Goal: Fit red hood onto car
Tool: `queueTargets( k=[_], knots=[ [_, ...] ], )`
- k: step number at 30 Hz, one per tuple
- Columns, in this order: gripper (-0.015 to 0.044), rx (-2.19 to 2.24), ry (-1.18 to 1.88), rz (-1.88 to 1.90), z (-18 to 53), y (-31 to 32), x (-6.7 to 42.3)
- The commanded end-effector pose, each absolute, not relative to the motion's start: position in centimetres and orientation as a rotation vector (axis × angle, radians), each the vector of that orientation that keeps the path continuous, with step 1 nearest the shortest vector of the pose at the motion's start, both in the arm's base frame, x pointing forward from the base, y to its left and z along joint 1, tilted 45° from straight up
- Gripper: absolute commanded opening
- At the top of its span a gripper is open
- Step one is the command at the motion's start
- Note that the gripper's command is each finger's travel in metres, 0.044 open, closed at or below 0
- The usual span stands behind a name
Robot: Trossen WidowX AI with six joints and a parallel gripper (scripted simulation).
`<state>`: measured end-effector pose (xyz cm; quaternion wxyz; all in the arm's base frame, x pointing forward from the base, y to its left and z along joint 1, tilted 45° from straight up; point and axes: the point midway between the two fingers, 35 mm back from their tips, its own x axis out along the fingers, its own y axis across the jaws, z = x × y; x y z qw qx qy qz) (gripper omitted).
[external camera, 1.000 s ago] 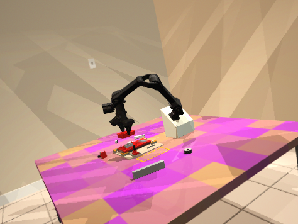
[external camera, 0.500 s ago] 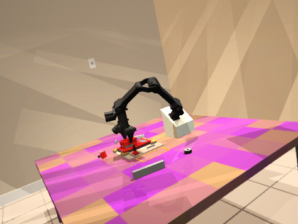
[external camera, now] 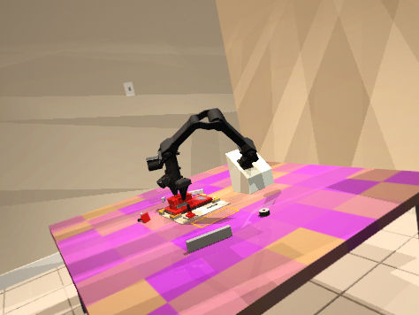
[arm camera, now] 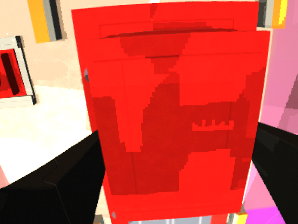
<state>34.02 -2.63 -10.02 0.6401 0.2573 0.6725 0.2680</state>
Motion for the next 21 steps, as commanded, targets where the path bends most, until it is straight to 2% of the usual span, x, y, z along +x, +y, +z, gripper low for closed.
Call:
queueTargets(
  k=[1, 21],
  knots=[
    [0.0, 0.595, 1.53, 0.609, -9.97, -2.68, 34.07],
    [0.0, 0.595, 1.53, 0.609, -10.23, -2.43, 34.06]
  ],
)
